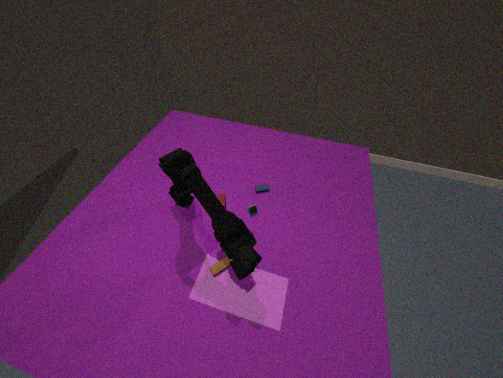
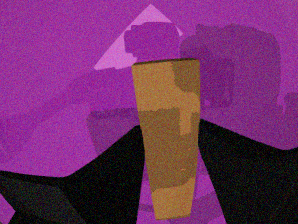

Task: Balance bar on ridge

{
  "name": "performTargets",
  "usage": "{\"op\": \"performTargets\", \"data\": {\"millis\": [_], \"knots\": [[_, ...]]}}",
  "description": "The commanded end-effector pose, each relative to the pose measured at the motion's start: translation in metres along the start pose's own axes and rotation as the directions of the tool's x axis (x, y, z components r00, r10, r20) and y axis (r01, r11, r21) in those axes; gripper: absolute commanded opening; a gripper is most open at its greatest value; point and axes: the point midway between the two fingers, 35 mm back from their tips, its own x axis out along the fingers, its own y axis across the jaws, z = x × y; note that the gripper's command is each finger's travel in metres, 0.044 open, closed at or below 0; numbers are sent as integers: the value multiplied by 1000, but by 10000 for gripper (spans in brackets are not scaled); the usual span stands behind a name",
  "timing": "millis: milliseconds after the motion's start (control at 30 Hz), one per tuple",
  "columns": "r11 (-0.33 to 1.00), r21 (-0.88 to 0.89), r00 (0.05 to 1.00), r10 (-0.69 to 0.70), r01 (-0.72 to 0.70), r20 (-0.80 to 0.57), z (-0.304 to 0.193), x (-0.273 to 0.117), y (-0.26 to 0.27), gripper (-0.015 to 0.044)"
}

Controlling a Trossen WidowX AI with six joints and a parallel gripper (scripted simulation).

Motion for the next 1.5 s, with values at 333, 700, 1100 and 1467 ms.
{"op": "performTargets", "data": {"millis": [333,700,1100,1467], "knots": [[1000,-2,1000,-7,7,3,1,-36,-5,0],[1000,-4,1000,-6,6,5,1,-64,-4,0],[1000,-5,1000,-5,5,6,0,-93,0,0],[977,-213,1000,-4,6,10,36,-94,11,0]]}}
